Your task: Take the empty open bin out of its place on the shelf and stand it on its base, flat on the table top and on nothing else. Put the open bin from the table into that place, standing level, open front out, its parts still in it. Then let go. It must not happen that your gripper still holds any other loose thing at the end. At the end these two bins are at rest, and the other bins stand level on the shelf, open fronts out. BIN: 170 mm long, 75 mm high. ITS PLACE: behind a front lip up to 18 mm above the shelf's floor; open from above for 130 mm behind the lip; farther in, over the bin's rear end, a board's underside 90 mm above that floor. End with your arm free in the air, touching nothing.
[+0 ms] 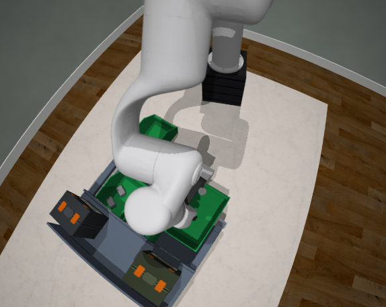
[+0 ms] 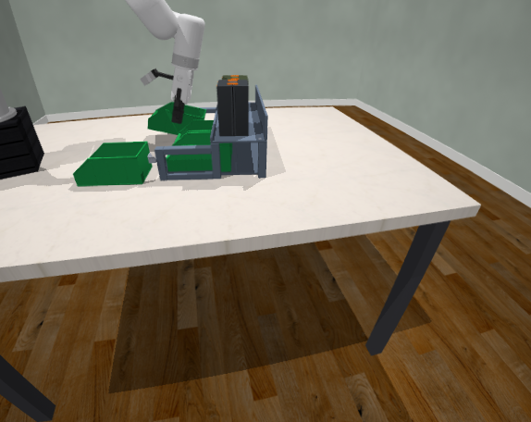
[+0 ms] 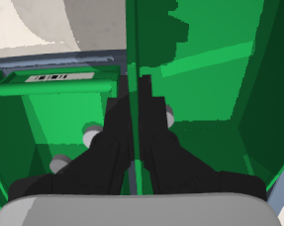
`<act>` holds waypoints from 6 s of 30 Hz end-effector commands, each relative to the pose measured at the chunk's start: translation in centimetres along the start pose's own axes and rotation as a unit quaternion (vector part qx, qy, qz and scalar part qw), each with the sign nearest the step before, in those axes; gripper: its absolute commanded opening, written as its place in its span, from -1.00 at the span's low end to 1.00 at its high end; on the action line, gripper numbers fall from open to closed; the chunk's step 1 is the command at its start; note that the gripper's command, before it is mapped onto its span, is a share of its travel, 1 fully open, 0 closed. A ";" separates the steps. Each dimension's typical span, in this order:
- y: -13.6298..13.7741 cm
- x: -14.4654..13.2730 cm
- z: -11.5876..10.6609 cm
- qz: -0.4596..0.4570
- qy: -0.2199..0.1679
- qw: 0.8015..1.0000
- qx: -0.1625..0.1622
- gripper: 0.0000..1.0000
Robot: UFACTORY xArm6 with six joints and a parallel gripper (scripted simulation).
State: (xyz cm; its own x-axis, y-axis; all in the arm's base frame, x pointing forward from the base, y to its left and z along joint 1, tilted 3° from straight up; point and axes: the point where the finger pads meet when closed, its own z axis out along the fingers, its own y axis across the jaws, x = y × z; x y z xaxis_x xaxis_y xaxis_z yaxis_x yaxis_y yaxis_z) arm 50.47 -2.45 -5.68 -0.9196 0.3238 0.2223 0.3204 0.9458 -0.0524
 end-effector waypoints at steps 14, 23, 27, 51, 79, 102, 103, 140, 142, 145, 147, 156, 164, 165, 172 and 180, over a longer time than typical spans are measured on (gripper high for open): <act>0.0 -0.2 0.2 0.000 -0.002 1.000 -0.001 -1.00; 0.0 -0.2 0.2 0.000 -0.002 1.000 -0.001 -1.00; 0.0 -0.2 0.2 0.000 -0.002 1.000 -0.001 -1.00; 0.0 -0.9 0.2 0.000 -0.013 1.000 -0.001 -1.00; 0.0 -2.0 0.1 0.000 -0.030 1.000 -0.001 -1.00; 0.0 -2.1 0.1 0.000 -0.031 1.000 -0.001 -1.00; 0.0 -2.1 0.1 0.000 -0.031 1.000 -0.001 -1.00; 0.0 -3.6 -0.1 0.000 -0.045 0.999 -0.001 -1.00; 0.0 -3.7 -0.1 0.000 -0.045 0.999 -0.001 -1.00; 0.0 -3.7 -0.1 0.000 -0.046 0.999 -0.001 -1.00; 0.0 -3.8 -0.1 0.000 -0.046 0.999 -0.001 -1.00; 0.0 -3.9 -0.1 0.000 -0.048 0.999 -0.001 -1.00; 0.0 -3.9 -0.1 0.000 -0.048 0.999 -0.001 -1.00; 0.0 -3.9 -0.1 0.000 -0.048 0.999 -0.001 -1.00; 0.0 -3.9 -0.1 0.000 -0.048 0.999 -0.001 -1.00; 0.0 -3.9 0.0 0.000 -0.055 0.999 -0.001 -1.00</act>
State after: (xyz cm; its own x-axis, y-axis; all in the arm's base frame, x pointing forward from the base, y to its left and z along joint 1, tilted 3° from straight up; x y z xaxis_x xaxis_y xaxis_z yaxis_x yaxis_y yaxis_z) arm 53.89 -3.66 -6.69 -0.9377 0.3244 0.1244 0.3202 0.9459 -0.0525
